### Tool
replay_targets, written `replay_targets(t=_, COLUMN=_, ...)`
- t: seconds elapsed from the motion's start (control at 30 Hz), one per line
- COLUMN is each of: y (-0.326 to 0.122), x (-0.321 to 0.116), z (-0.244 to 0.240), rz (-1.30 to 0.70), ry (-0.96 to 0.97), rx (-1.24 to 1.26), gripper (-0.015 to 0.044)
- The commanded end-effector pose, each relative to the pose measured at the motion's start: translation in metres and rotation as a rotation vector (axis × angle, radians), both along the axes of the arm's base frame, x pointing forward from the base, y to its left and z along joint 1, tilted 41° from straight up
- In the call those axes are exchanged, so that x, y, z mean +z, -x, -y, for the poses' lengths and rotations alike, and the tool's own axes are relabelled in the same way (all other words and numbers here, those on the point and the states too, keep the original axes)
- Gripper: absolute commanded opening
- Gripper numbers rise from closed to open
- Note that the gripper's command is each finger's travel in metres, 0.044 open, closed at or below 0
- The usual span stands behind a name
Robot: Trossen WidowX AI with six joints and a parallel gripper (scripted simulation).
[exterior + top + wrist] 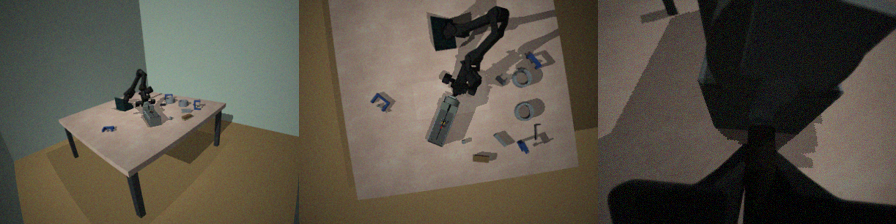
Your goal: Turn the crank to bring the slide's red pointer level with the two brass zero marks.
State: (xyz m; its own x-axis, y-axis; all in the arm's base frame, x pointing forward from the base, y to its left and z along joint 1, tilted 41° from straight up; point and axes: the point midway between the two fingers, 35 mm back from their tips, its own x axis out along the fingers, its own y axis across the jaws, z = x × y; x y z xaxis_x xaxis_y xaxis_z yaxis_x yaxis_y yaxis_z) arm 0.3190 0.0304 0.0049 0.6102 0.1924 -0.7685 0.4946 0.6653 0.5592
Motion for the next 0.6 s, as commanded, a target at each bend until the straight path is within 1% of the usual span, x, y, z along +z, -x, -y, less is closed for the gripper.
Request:
replay_targets(t=0.0, y=-0.0043, x=0.0063, z=-0.0051, rz=0.02, ry=-0.011, rx=0.015, gripper=0.0)
replay_targets(t=0.57, y=-0.0051, x=0.0082, z=-0.0058, rz=0.02, ry=-0.011, rx=0.015, gripper=0.0)
